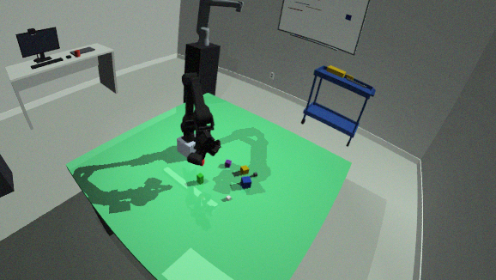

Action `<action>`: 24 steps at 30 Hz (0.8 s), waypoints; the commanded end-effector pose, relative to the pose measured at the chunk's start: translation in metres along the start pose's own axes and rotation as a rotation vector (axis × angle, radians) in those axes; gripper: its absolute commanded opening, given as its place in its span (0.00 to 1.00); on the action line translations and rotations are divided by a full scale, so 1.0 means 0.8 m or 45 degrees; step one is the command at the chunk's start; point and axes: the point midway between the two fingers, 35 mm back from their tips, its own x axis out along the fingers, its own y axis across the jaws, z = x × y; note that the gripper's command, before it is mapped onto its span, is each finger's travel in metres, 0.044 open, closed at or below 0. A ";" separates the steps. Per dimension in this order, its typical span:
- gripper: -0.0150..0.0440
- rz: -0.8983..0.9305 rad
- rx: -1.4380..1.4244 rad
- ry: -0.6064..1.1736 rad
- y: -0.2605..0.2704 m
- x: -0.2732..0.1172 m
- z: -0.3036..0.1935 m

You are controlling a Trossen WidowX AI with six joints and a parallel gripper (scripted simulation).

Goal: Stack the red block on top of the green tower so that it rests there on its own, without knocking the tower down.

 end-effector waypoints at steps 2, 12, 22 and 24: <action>0.25 -0.003 -0.013 0.002 -0.005 0.010 -0.002; 0.25 -0.003 -0.013 0.002 -0.006 0.052 -0.003; 0.25 -0.003 -0.013 0.003 -0.007 0.088 -0.004; 0.25 -0.003 -0.013 0.003 -0.007 0.088 -0.004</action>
